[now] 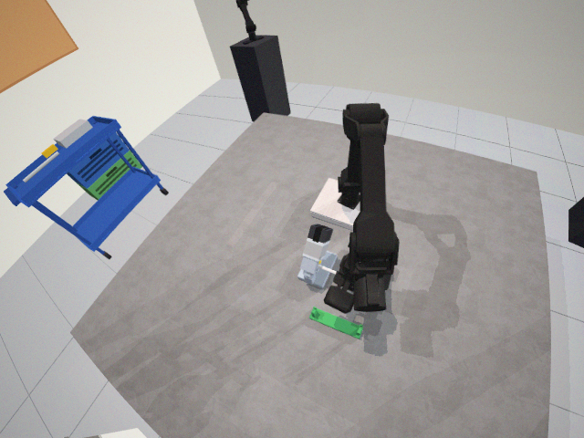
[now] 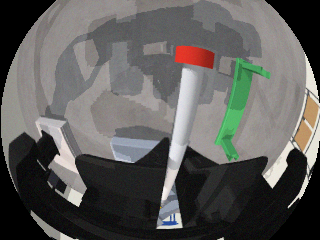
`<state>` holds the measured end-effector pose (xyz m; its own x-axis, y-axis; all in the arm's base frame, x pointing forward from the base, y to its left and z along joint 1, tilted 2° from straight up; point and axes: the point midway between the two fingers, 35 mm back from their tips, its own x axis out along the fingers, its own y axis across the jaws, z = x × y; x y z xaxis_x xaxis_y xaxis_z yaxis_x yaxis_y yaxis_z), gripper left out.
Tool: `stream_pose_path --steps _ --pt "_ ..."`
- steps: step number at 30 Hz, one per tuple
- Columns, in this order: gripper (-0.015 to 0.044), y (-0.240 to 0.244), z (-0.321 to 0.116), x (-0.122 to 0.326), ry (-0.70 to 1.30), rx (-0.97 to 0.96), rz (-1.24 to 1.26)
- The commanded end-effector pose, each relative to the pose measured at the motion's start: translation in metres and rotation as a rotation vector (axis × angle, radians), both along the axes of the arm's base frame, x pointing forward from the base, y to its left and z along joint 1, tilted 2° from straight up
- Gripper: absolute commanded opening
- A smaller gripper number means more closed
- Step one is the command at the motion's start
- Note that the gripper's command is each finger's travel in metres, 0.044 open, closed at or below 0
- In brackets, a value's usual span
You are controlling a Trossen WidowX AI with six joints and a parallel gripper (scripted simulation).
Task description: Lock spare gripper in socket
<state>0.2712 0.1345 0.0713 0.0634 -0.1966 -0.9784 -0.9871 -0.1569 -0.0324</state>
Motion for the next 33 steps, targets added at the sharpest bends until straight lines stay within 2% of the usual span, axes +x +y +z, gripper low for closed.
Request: stream_pose_path --steps 1,33 --pt "0.0 -0.003 0.0 0.001 0.0 0.001 0.002" --pt "0.0 -0.024 -0.001 0.004 0.005 0.0 0.003"
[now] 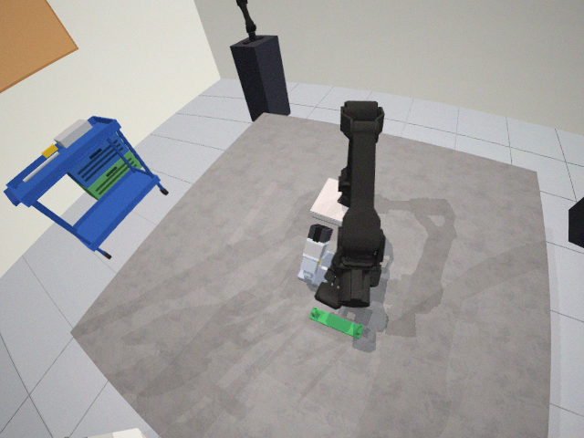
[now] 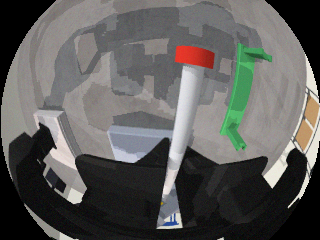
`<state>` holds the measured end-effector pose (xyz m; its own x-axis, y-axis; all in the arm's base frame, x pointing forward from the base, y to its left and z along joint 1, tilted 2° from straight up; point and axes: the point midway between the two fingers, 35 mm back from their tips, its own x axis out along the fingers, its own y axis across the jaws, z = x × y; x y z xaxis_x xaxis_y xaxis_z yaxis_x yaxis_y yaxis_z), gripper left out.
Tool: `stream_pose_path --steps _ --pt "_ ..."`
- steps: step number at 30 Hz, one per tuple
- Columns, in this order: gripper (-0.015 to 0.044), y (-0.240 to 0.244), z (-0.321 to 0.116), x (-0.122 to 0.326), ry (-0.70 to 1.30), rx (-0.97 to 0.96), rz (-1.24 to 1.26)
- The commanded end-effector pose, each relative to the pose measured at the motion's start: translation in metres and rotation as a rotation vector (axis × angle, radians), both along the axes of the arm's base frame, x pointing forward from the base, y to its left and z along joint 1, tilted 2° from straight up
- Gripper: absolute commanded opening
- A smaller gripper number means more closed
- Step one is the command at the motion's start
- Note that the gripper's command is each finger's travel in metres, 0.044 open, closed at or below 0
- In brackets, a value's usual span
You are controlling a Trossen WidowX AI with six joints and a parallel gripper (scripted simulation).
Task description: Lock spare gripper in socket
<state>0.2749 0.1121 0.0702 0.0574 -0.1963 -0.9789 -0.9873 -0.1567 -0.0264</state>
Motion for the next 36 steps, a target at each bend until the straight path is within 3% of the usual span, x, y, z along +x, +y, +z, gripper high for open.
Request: stream_pose_path --steps 1,29,36 --pt "0.0 -0.002 0.0 0.001 -0.001 0.0 0.003" --pt "0.0 -0.02 -0.001 0.004 0.005 -0.001 0.004" --pt "0.0184 -0.019 -0.001 0.003 0.007 0.0 0.0"
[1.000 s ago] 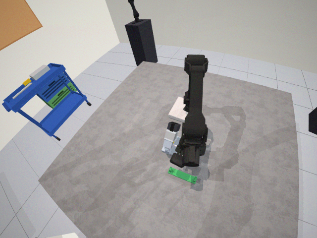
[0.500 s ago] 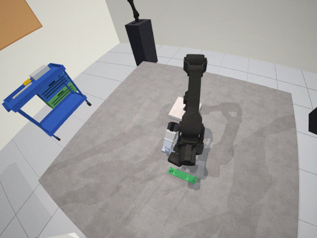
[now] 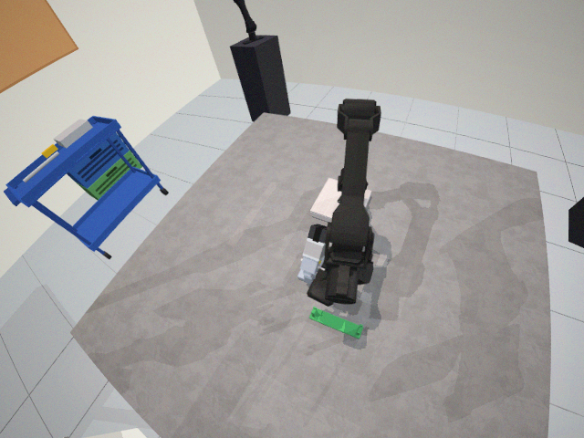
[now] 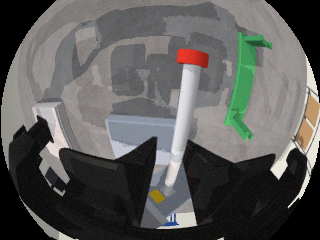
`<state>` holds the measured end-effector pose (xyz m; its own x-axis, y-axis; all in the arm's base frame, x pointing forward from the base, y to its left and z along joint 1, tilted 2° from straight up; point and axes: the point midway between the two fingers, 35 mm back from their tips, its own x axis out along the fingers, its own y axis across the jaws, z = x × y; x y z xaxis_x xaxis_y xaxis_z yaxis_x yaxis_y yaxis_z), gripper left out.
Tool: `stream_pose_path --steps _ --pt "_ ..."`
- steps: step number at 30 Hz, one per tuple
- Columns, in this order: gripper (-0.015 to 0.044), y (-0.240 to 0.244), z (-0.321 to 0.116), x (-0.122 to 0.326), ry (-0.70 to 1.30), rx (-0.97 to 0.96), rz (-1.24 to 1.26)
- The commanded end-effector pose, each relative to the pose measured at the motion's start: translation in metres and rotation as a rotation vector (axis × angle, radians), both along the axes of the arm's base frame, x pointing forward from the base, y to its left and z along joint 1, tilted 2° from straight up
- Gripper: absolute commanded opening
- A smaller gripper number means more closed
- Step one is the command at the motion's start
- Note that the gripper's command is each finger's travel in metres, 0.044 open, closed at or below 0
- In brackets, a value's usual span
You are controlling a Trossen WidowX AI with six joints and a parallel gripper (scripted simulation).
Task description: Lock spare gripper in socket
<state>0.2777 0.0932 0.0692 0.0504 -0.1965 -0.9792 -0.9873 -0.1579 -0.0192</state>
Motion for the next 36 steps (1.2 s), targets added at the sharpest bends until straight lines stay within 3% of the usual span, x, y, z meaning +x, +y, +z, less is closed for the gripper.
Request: stream_pose_path --steps 1,36 --pt "0.02 0.0 0.0 0.0 -0.001 0.0 -0.001" --pt "0.02 0.041 0.057 -0.011 0.01 -0.01 0.016"
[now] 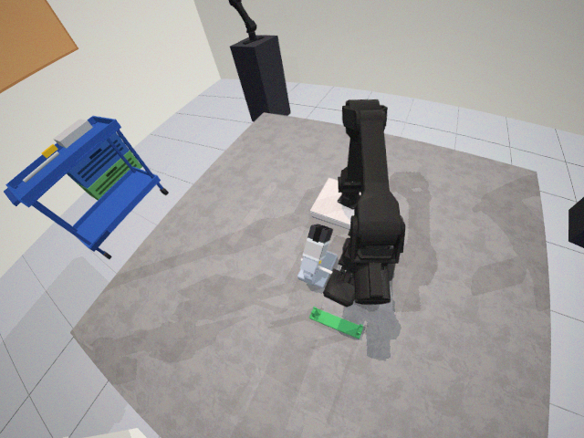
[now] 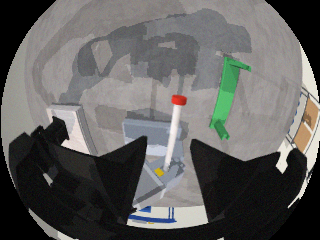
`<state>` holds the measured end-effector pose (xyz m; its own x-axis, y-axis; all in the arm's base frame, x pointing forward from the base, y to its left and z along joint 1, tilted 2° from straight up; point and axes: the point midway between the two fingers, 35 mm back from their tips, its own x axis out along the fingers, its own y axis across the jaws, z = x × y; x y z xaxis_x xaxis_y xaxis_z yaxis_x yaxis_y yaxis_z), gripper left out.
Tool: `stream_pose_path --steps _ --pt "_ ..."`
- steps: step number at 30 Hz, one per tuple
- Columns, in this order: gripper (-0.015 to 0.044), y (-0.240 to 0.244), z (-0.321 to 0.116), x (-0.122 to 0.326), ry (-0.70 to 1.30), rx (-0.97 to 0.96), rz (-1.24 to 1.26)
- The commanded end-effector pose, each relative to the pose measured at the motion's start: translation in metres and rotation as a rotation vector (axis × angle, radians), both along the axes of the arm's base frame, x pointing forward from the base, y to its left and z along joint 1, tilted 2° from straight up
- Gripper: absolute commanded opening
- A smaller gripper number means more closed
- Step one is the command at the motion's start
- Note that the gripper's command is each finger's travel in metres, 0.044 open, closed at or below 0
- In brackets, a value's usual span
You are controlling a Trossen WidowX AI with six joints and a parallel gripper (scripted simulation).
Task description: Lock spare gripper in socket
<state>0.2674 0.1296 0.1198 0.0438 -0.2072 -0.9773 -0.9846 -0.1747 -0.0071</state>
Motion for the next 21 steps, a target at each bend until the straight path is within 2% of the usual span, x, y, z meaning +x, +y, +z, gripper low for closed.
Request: stream_pose_path --steps 1,13,21 --pt "0.02 0.006 0.009 -0.001 0.0 0.001 -0.001" --pt "0.02 0.022 0.032 -0.005 0.001 -0.004 0.007" --pt "0.041 0.018 0.025 -0.004 0.001 -0.005 0.009"
